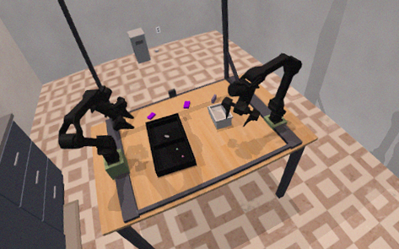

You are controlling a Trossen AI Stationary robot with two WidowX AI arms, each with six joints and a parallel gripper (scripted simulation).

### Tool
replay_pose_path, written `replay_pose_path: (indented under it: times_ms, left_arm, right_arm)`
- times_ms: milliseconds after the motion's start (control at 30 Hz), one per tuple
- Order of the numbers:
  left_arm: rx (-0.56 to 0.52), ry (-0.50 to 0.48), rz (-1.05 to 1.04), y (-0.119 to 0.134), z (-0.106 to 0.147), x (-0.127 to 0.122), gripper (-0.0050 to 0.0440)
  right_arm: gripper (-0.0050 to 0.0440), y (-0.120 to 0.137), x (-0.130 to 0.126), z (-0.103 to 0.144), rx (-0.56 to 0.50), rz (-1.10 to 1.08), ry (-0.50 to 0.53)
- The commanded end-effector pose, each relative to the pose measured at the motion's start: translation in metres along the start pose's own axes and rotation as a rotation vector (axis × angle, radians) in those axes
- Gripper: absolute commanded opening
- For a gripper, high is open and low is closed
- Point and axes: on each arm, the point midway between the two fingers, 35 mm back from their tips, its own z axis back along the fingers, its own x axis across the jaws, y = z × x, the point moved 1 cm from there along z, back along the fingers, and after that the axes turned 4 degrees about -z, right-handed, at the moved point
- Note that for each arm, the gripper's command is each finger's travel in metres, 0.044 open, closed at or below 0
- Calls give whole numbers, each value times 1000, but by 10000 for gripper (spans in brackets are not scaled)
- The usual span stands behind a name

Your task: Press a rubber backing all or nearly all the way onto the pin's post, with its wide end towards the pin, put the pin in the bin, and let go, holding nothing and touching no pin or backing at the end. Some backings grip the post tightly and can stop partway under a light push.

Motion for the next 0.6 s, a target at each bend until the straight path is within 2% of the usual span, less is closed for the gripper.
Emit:
replay_pose_path:
  times_ms: [0, 33, 100, 300, 567]
  left_arm:
    - [-35, 179, -85, -7, -9, -8, 440]
    - [-48, 212, -105, -10, -11, -9, 440]
    - [-48, 212, -105, -10, -11, -9, 440]
    - [-168, 439, -280, -21, -18, -17, 440]
    - [-361, 626, -497, -31, -14, -20, 440]
  right_arm:
    - [440, -3, 2, -6, 17, 8, -27]
    - [440, -4, 2, -8, 20, 11, -30]
    - [440, -4, 2, -8, 20, 11, -30]
    - [440, -8, 5, -20, 47, 36, -60]
    - [440, -12, 10, -39, 91, 75, -93]
